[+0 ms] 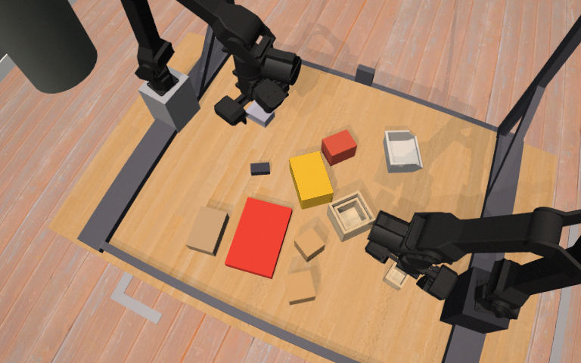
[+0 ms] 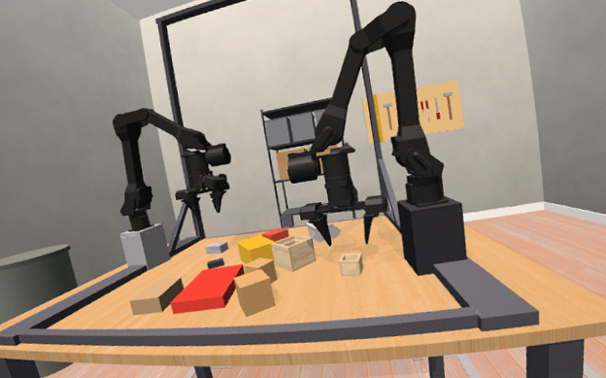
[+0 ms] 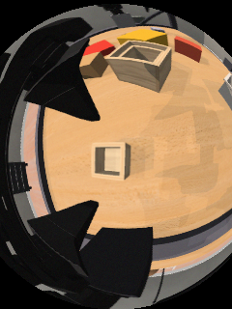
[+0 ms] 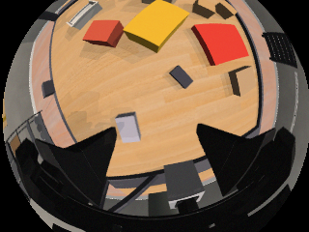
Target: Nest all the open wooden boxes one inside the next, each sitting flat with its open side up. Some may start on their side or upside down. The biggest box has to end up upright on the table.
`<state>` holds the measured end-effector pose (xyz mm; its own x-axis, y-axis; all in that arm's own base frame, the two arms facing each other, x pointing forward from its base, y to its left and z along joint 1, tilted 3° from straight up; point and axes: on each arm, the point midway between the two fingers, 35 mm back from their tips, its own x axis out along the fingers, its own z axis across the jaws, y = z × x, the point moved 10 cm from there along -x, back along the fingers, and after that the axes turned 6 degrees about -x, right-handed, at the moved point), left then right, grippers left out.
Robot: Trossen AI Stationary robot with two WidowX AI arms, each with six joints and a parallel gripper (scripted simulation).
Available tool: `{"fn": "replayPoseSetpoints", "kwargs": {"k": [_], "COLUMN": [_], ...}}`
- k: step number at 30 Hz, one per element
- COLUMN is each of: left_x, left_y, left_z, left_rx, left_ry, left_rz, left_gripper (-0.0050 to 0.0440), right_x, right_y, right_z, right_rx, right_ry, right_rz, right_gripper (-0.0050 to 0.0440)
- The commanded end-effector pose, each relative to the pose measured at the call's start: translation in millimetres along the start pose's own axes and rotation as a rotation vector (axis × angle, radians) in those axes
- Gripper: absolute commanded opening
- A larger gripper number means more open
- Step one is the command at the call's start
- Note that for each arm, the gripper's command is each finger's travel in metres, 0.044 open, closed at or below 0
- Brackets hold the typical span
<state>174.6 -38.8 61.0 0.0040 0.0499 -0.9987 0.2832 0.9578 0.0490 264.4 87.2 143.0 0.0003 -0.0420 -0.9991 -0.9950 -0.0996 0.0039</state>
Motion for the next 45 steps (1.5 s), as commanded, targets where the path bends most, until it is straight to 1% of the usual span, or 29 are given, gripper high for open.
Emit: {"fn": "replayPoseSetpoints", "kwargs": {"k": [1, 6, 8, 11, 16, 18, 19, 20, 33, 35, 37, 41, 45], "left_x": [-2.6, -2.8, -3.0, -3.7, -4.3, -4.3, -3.8, -4.0, -4.4, -4.4, -4.4, -4.5, -4.5], "left_y": [0.2, 0.2, 0.2, 0.1, -0.2, -0.2, -0.2, -0.3, -0.4, -0.4, -0.4, -0.4, -0.4], "left_z": [2.4, 2.4, 2.4, 2.3, 2.2, 2.2, 2.1, 2.0, 1.6, 1.6, 1.5, 1.4, 1.3], "left_rx": [-0.001, -0.061, -0.141, -0.324, -0.524, -0.524, -0.616, -0.659, -1.191, -1.191, -1.325, -1.488, -1.567], "left_ry": [-0.016, -0.017, -0.018, -0.021, -0.024, -0.024, -0.021, -0.022, -0.023, -0.023, -0.023, -0.024, -0.023], "left_rz": [0.001, 0.001, 0.0, 0.0, 0.001, 0.001, 0.0, 0.0, -0.005, -0.005, -0.007, -0.009, -0.009], "left_gripper": [0.04, 0.028, 0.0232, 0.016, 0.004, 0.004, 0.0016, 0.0, 0.0, 0.0, 0.0, -0.0002, -0.0003], "right_x": [-5.9, -5.9, -5.9, -5.9, -5.9, -5.9, -5.9, -5.9, -5.9, -5.9, -5.9, -5.9, -5.9], "right_y": [-1.4, -1.4, -1.4, -1.4, -1.4, -1.4, -1.4, -1.4, -1.4, -1.4, -1.4, -1.4, -1.4], "right_z": [0.1, 0.1, 0.1, 0.1, 0.1, 0.1, 0.1, 0.1, 0.1, 0.1, 0.1, 0.1, 0.1], "right_rx": [0.001, 0.001, 0.001, 0.001, 0.001, 0.001, 0.001, 0.001, 0.001, 0.001, 0.001, 0.001, 0.001], "right_ry": [-0.005, -0.005, -0.005, -0.005, -0.005, -0.005, -0.005, -0.005, -0.005, -0.005, -0.005, -0.005, -0.005], "right_rz": [-0.023, -0.023, -0.023, -0.023, -0.023, -0.023, -0.023, -0.023, -0.023, -0.023, -0.023, -0.023, -0.023], "right_gripper": [0.04, 0.04, 0.04, 0.04, 0.04, 0.04, 0.04, 0.04, 0.04, 0.04, 0.04, 0.04, 0.04]}}
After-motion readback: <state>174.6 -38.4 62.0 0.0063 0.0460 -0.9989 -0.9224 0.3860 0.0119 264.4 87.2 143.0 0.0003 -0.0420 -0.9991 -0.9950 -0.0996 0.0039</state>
